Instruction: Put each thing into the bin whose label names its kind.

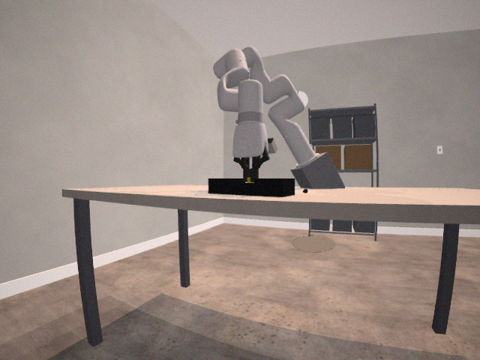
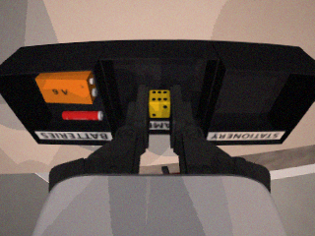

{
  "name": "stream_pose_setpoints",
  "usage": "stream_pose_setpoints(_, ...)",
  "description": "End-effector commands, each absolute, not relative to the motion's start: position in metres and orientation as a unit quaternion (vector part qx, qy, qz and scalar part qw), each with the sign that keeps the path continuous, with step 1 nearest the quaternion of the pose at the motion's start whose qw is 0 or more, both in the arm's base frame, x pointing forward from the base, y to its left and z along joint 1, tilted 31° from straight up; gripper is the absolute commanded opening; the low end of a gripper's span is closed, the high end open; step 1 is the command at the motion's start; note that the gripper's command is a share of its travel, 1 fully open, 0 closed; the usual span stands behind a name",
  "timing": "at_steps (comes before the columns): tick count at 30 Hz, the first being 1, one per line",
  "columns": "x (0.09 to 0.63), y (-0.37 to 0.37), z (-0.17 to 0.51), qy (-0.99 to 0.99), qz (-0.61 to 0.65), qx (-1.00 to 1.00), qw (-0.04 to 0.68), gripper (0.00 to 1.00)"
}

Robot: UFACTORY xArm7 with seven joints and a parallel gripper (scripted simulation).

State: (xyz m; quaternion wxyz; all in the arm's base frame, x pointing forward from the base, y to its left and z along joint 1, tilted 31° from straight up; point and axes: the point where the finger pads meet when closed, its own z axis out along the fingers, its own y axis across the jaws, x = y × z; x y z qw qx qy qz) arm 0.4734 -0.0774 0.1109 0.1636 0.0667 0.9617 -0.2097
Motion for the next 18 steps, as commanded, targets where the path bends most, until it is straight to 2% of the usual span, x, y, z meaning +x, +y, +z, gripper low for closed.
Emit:
stream_pose_setpoints(1,0.4775,-0.0805,0.1039,0.961,-0.209,0.066,0.165,0.00)
stream_pose_setpoints(18,0.4804,-0.0845,0.0959,0.961,-0.209,0.066,0.165,0.00)
